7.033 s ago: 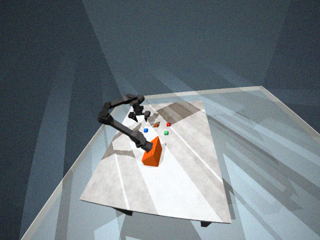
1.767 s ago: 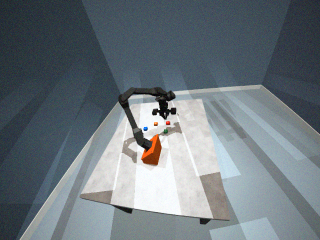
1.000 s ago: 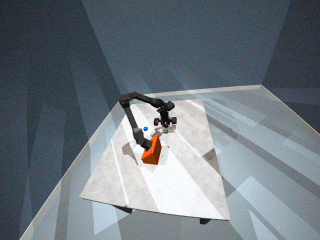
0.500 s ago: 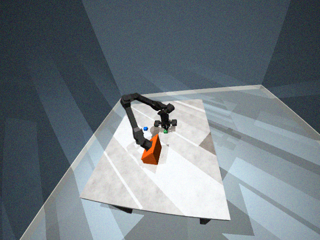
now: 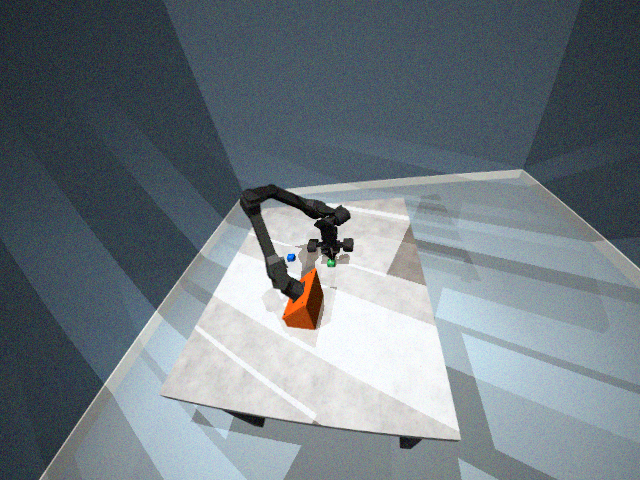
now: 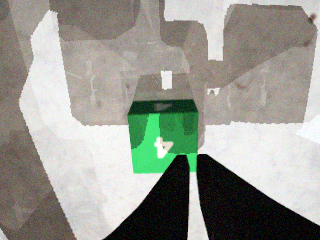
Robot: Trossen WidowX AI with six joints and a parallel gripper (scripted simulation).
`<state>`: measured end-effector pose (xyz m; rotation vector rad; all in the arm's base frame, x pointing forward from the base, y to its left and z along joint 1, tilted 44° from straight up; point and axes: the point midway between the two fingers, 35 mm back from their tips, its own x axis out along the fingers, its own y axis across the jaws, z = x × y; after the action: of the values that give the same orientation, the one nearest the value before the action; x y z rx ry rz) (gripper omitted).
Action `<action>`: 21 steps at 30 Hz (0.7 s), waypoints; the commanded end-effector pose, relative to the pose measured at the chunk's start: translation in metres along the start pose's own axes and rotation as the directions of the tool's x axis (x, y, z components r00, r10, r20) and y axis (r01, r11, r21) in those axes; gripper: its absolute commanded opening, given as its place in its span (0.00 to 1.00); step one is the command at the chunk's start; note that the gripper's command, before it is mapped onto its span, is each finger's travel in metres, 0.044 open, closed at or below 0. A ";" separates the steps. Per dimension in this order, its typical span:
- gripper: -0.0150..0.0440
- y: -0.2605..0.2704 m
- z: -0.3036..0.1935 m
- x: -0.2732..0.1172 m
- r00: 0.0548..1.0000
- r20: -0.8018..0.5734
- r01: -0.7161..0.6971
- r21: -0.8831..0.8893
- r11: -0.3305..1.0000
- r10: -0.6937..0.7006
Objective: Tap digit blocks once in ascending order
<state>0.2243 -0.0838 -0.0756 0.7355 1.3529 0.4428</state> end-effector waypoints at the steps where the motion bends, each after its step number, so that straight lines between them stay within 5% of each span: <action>1: 0.29 0.000 0.004 -0.010 1.000 0.008 0.011 -0.016 1.000 -0.011; 4: 0.29 -0.001 0.005 -0.020 1.000 0.008 0.013 -0.016 1.000 -0.013; 9: 0.29 0.000 0.004 -0.089 1.000 0.007 0.014 -0.015 1.000 -0.014; 16: 0.29 0.002 0.006 -0.092 1.000 0.007 0.015 -0.015 1.000 -0.015; 21: 0.29 0.062 0.062 -0.095 1.000 0.010 0.026 -0.013 1.000 -0.026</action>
<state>0.2349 -0.1344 0.0031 0.7456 1.3681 0.4229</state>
